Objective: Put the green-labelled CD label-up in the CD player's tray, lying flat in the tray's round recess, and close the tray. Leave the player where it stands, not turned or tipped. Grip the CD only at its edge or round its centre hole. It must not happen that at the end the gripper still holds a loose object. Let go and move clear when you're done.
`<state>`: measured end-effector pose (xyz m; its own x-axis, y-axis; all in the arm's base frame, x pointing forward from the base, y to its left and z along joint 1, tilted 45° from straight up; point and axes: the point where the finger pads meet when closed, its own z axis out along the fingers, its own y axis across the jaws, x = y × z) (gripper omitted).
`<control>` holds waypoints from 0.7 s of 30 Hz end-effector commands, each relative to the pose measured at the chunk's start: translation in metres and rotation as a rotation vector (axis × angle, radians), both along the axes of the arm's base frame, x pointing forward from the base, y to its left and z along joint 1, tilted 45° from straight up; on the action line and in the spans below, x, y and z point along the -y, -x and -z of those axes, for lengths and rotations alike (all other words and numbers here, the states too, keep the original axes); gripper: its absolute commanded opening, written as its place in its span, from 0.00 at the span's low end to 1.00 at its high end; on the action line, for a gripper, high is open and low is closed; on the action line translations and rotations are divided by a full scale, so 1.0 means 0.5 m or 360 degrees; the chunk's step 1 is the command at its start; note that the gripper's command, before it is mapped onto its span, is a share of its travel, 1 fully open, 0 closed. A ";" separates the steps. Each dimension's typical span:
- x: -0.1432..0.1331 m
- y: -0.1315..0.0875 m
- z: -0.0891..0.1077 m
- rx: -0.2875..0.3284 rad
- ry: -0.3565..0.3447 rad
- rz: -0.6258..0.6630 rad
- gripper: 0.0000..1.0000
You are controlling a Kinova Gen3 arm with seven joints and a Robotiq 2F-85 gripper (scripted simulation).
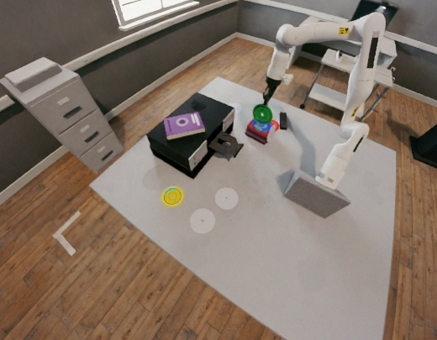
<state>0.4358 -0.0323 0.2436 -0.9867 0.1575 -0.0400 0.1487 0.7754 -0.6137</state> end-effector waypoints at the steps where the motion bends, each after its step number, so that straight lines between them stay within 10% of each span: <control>1: -0.007 -0.003 -0.005 0.0005 -0.0002 -0.0006 0.11; 21: -0.015 -0.004 -0.013 0.0005 -0.0002 -0.0006 0.11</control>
